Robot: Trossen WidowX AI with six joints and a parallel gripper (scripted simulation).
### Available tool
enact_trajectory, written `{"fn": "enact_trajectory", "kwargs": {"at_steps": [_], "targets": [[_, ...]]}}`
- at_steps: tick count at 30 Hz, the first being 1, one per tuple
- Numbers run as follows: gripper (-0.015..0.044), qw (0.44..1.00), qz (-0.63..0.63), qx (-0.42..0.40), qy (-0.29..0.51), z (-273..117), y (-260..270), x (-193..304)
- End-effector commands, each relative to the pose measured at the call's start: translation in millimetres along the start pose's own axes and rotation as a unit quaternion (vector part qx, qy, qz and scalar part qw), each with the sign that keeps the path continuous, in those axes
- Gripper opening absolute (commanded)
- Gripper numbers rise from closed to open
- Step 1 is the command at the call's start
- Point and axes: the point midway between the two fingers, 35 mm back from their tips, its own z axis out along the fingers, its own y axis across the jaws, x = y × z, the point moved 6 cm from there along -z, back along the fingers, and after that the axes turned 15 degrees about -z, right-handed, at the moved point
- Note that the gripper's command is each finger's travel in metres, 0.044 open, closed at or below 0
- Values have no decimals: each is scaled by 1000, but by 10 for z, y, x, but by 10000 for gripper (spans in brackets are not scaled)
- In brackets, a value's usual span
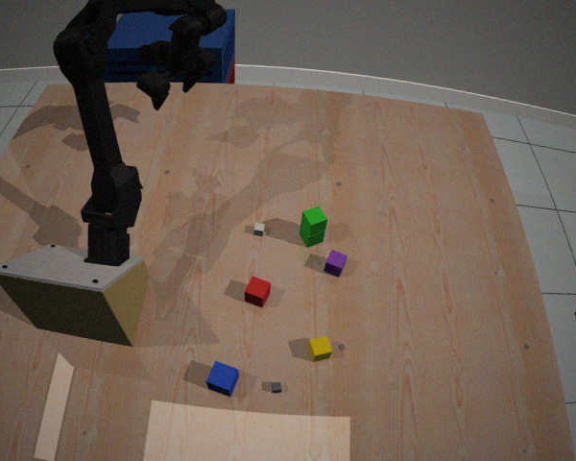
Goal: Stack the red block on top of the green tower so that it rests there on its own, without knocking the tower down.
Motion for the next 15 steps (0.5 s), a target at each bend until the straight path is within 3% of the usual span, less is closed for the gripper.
{"fn": "enact_trajectory", "kwargs": {"at_steps": [1, 15], "targets": [[440, 995, 100, -12, 23, 119, 7, 343], [440, 909, 406, 2, 98, 123, 297, 1372]]}}
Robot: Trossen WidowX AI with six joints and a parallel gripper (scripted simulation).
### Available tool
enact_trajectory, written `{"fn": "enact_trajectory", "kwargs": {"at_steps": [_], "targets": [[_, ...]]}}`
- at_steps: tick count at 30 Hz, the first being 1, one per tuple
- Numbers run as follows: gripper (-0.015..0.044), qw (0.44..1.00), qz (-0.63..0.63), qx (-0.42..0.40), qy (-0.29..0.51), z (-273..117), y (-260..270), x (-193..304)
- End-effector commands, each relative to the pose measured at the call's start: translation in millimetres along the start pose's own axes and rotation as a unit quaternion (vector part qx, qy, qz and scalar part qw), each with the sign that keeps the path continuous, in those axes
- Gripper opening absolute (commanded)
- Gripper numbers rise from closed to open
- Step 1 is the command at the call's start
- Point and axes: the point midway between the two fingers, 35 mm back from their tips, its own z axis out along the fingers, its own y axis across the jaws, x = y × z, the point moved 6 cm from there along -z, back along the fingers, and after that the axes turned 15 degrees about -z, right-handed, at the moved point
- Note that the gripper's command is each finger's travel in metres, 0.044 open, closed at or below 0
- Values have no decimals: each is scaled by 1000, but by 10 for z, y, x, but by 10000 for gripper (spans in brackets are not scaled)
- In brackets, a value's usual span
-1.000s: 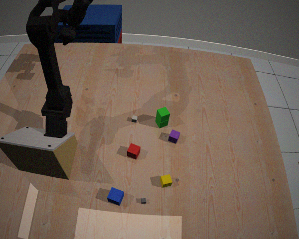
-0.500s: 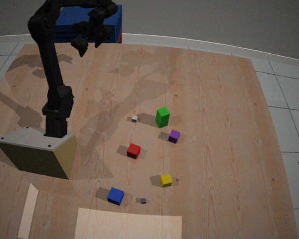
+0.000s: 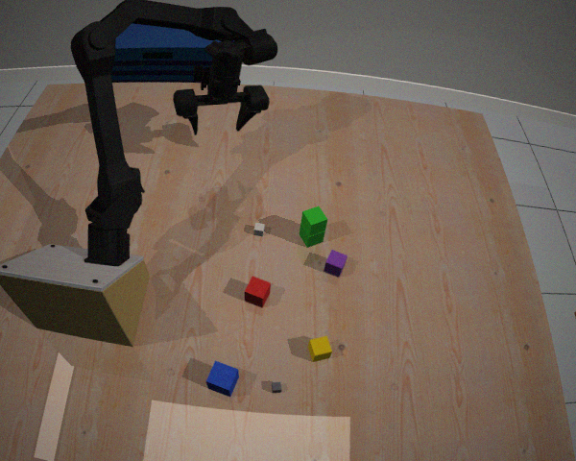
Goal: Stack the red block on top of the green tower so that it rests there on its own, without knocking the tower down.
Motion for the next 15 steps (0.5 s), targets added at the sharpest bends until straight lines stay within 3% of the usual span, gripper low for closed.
{"fn": "enact_trajectory", "kwargs": {"at_steps": [1, 15], "targets": [[440, 994, 105, 0, 18, 64, -83, 352], [440, 905, 423, 21, 51, 75, -74, 1493]]}}
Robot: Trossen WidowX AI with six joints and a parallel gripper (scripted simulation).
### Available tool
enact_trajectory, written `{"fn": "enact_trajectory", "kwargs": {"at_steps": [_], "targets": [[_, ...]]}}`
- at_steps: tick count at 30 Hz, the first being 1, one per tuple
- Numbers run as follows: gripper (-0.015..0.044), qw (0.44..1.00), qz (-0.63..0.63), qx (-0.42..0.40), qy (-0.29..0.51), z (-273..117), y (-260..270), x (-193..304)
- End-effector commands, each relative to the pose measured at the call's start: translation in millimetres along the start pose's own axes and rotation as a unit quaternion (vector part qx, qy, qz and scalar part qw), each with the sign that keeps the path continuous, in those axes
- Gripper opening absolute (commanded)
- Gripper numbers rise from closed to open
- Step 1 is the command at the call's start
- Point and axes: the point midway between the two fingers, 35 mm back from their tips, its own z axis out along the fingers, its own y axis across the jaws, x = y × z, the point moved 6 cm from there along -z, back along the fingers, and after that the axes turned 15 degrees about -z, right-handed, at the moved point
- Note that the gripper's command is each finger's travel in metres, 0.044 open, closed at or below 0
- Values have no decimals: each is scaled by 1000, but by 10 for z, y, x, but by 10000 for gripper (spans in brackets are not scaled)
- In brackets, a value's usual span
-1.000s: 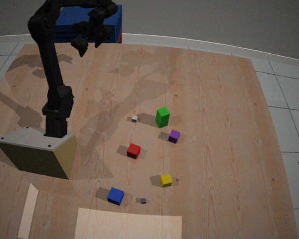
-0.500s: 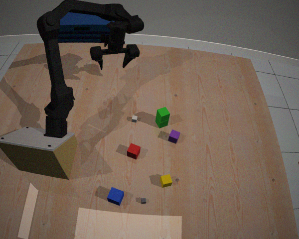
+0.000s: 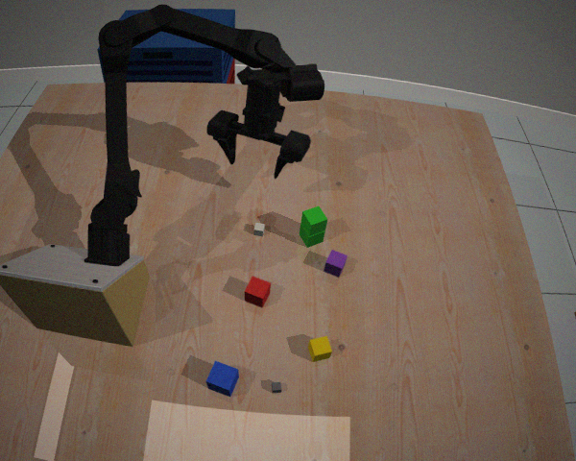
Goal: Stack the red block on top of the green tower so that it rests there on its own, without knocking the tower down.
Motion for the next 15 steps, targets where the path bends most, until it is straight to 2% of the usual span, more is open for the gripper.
{"fn": "enact_trajectory", "kwargs": {"at_steps": [1, 8, 15], "targets": [[440, 994, 109, -5, 4, 58, -168, 323], [440, 960, 280, -4, 1, 84, -403, 860], [440, 898, 440, -6, -11, 87, -516, 1422]]}}
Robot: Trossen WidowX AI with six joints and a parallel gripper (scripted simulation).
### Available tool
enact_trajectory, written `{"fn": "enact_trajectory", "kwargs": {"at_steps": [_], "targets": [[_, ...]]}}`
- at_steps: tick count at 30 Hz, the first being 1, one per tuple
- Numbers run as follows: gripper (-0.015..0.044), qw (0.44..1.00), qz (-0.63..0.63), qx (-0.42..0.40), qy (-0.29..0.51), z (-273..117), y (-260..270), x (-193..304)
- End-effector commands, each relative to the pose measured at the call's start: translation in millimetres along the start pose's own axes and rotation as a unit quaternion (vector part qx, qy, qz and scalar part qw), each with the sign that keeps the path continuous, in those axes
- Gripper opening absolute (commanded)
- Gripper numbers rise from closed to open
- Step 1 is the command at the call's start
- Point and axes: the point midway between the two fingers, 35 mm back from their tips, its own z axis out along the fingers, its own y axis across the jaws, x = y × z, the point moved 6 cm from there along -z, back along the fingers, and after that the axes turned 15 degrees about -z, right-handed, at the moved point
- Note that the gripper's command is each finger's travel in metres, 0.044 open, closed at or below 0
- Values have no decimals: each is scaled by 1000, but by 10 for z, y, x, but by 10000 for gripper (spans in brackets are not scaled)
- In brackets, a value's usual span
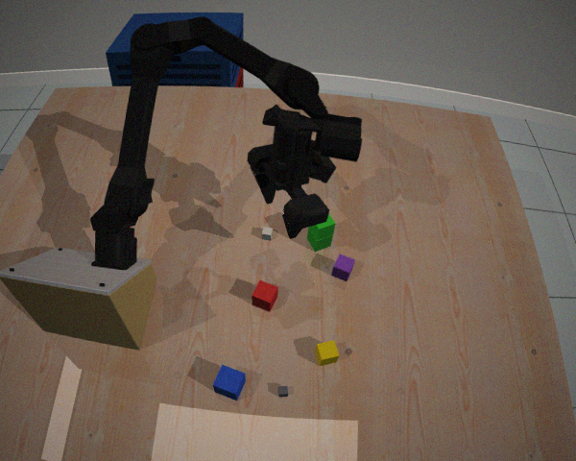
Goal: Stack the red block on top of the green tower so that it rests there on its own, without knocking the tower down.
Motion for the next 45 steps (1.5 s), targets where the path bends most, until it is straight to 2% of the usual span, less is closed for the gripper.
{"fn": "enact_trajectory", "kwargs": {"at_steps": [1, 15, 25, 34, 45], "targets": [[440, 994, 109, -10, -7, 26, -260, 244], [440, 911, 408, -46, -45, 33, -794, 1057], [440, 909, 411, -46, -46, 24, -786, 1051], [440, 909, 411, -47, -46, 509, -757, 997], [440, 909, 411, -47, -46, 560, -751, 1002]]}}
